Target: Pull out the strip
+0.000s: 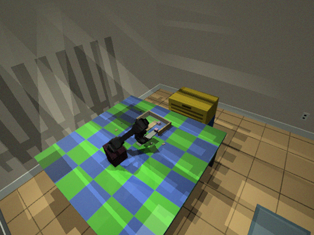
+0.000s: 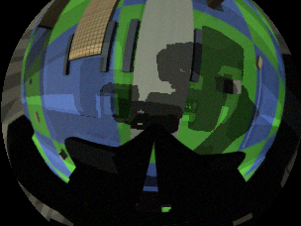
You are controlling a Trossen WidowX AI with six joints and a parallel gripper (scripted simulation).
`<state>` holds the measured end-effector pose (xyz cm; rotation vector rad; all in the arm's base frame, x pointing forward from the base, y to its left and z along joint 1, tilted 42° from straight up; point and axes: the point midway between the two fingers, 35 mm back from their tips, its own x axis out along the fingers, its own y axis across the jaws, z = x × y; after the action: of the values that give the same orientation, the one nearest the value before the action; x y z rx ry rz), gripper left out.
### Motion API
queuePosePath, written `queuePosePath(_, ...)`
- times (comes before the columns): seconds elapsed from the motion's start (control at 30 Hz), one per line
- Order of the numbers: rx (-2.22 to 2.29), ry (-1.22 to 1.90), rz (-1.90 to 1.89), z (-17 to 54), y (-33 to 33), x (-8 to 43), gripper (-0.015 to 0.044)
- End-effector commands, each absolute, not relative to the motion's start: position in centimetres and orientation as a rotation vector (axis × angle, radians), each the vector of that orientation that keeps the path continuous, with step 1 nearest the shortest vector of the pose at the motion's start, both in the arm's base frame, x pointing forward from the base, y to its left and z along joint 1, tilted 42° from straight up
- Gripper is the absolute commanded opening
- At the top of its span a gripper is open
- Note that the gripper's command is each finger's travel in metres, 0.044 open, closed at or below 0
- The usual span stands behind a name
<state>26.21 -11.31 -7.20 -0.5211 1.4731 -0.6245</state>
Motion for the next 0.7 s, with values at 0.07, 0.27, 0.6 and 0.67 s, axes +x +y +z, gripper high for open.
queuePosePath(0.07,-0.519,1.501,-0.628,-7.5,-11.5,24.4,0.0000)
queuePosePath(0.27,-0.519,1.502,-0.628,-7.5,-11.5,23.6,0.0000)
queuePosePath(0.6,-0.519,1.503,-0.628,-7.6,-11.3,22.1,0.0000)
queuePosePath(0.67,-0.519,1.503,-0.628,-7.6,-11.3,21.8,0.0000)
